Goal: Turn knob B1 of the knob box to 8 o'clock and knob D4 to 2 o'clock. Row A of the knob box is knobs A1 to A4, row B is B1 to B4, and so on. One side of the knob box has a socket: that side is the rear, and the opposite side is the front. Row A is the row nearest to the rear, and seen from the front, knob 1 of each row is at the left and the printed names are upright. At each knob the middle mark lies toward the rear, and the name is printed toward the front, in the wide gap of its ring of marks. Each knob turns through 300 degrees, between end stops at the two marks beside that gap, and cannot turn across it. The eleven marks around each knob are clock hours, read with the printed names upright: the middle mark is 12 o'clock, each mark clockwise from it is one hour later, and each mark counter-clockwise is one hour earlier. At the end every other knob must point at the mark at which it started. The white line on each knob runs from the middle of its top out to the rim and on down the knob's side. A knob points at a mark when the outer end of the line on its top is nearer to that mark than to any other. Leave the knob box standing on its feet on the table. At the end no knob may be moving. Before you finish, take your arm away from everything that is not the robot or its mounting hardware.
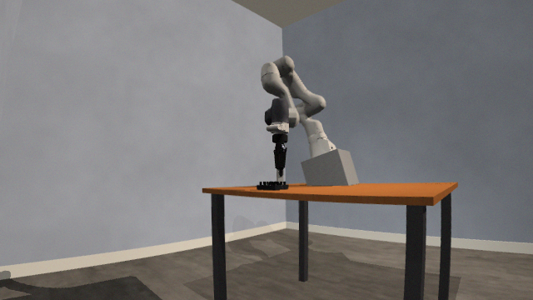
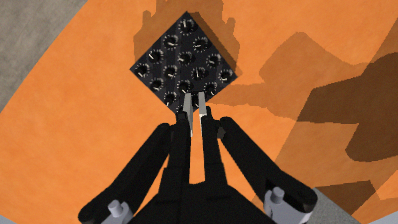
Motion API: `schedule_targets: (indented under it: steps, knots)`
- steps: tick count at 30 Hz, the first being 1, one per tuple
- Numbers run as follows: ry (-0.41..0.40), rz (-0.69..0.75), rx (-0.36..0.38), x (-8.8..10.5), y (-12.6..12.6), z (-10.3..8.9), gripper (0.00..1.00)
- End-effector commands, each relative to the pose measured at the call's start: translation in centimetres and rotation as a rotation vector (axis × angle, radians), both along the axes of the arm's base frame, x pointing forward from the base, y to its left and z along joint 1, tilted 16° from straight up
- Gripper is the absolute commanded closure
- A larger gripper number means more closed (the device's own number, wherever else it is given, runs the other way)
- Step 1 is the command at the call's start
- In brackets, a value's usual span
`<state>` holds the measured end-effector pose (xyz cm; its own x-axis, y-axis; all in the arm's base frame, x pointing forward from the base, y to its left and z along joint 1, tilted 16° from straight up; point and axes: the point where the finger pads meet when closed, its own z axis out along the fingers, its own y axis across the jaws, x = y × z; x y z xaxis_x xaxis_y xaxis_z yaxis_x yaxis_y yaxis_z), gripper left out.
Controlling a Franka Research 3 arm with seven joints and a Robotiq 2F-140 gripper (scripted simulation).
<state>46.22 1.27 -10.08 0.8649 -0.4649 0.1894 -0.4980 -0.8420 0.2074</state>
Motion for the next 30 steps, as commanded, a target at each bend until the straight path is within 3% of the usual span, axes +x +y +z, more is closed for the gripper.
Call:
schedule_targets:
  steps: [1, 30]
  knots:
    - [0.054, 0.138, -0.004, 0.11, -0.01, 0.0, 0.95]
    - [0.158, 0.506, -0.025, 0.11, -0.01, 0.0, 0.95]
